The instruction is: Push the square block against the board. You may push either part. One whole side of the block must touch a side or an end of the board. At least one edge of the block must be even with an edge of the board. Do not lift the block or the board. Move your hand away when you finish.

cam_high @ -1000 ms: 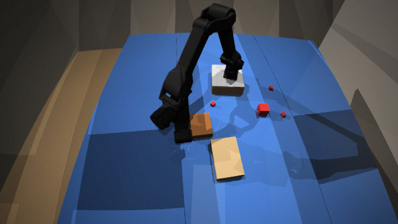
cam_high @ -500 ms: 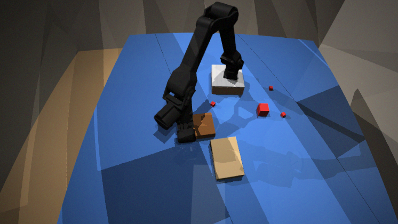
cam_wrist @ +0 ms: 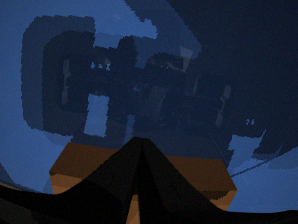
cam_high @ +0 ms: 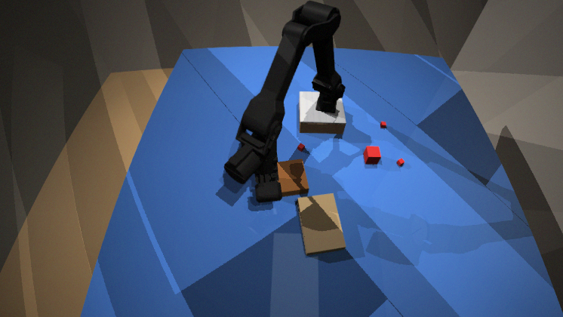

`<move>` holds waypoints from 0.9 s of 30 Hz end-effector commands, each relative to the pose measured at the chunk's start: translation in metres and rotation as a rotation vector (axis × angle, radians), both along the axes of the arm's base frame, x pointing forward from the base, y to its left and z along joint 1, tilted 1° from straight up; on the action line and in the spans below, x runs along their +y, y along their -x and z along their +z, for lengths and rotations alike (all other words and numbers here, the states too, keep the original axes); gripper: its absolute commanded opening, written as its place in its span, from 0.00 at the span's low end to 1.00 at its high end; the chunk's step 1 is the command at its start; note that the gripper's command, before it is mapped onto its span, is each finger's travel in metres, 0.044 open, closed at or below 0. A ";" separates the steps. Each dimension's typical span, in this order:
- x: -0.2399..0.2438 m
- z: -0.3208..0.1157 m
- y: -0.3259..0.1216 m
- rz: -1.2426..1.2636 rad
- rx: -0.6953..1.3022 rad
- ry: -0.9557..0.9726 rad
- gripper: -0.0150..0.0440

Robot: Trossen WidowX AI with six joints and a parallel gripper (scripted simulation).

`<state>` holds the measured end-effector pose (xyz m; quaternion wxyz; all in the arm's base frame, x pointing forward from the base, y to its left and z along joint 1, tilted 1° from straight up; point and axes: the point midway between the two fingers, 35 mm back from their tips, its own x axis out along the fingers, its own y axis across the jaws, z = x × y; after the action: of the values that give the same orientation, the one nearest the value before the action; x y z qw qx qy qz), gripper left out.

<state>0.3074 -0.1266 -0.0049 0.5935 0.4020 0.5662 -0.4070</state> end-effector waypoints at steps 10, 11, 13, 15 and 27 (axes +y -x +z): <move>0.016 -0.004 0.008 0.001 0.016 -0.016 0.25; 0.017 -0.004 0.008 0.001 0.016 -0.016 0.25; 0.018 -0.004 0.009 0.001 0.016 -0.016 0.25; 0.020 -0.005 0.010 0.001 0.016 -0.017 0.25; 0.030 -0.005 0.013 0.001 0.016 -0.018 0.25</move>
<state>0.3001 -0.1042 -0.0054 0.5932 0.4030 0.5666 -0.4057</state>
